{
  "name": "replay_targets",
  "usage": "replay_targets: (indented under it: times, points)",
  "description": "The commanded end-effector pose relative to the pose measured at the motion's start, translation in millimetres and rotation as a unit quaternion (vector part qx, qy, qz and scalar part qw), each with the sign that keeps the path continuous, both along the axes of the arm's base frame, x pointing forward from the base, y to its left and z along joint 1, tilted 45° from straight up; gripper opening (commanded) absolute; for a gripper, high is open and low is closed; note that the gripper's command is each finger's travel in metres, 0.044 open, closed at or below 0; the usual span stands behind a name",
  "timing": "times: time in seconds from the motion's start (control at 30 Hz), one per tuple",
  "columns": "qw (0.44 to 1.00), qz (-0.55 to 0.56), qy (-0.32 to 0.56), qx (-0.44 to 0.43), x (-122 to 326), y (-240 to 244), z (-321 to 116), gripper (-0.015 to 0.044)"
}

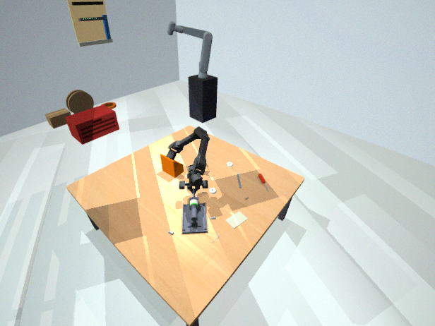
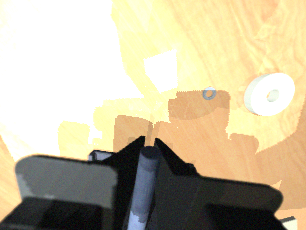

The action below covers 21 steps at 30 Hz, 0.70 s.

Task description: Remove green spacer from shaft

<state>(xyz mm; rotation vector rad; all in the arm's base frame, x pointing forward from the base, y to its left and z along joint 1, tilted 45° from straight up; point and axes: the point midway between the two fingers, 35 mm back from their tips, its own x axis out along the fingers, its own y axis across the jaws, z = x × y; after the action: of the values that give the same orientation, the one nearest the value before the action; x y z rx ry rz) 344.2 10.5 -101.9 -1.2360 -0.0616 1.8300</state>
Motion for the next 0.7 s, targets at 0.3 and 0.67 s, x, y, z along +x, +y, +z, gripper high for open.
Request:
replay_targets:
  times: [0.3, 0.67]
  points:
    - [1.000, -0.001, 0.001, 0.002, -1.6, 1.3, 1.3, 0.0000]
    - [1.000, -0.001, 0.001, 0.002, -2.5, 1.8, 1.9, 0.0000]
